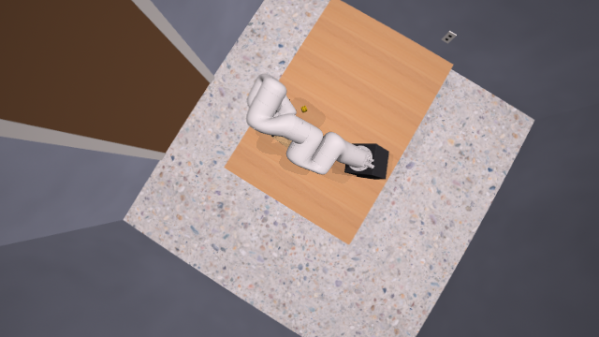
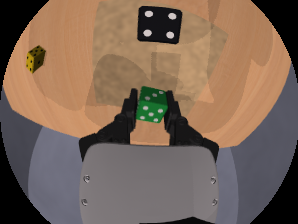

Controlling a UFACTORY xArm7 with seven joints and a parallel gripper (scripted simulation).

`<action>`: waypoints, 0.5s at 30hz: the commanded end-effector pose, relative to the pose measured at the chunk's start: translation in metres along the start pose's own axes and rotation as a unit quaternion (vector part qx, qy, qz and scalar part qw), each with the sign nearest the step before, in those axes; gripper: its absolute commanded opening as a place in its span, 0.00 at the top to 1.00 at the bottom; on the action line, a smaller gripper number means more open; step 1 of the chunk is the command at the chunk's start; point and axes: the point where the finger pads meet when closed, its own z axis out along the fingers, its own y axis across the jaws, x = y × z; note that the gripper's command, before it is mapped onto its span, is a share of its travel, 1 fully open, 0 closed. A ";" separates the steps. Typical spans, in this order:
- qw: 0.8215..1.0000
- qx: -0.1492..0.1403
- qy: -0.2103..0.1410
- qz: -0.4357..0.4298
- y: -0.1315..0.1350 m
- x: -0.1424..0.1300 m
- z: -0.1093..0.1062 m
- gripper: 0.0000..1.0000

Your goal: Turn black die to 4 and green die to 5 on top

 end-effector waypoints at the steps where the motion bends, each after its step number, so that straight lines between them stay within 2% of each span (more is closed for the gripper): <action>1: 1.000 0.000 -0.001 0.000 -0.001 -0.001 -0.001 0.73; 15: 1.000 0.000 -0.001 0.000 -0.001 -0.001 -0.001 0.73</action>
